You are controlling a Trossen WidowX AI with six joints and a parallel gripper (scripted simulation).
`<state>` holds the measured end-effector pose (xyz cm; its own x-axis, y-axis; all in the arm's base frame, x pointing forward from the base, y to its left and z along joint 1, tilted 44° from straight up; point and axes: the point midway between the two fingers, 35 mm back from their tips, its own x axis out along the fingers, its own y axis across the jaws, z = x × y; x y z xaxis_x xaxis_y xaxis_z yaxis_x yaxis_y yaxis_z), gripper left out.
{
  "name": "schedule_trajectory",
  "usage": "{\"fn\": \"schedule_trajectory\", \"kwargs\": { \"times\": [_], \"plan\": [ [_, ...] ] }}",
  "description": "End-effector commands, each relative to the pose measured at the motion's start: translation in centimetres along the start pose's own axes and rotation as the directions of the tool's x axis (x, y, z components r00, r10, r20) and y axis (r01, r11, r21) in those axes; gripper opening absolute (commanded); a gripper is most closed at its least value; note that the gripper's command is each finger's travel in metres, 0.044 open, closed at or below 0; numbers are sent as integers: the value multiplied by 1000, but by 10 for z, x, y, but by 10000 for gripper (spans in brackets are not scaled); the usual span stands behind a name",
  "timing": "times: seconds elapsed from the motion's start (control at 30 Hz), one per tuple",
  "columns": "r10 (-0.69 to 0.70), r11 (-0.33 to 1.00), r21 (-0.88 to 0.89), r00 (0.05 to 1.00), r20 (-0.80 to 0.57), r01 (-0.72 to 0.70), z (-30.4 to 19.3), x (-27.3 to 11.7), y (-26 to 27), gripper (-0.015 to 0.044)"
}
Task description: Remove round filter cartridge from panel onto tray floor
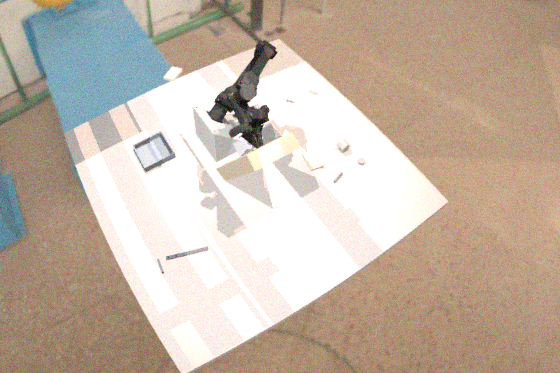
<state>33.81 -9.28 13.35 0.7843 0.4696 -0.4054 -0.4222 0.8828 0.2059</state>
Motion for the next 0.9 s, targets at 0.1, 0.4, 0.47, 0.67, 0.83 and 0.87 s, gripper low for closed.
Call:
{"fn": "schedule_trajectory", "kwargs": {
  "times": [0.1,0.4,0.47,0.67,0.83,0.87],
  "plan": [
    [-1,1000,6,1000,-3,1,-1,6,0,105],
    [-1,1000,6,1000,-3,1,-1,9,0,105],
    [-1,1000,6,1000,-3,1,-1,9,0,105],
    [-1,1000,6,1000,-2,1,-1,11,0,105],
    [-3,1000,3,1000,5,3,1,8,-1,98],
    [-3,1000,3,1000,5,3,1,8,-1,92]
  ]
}}
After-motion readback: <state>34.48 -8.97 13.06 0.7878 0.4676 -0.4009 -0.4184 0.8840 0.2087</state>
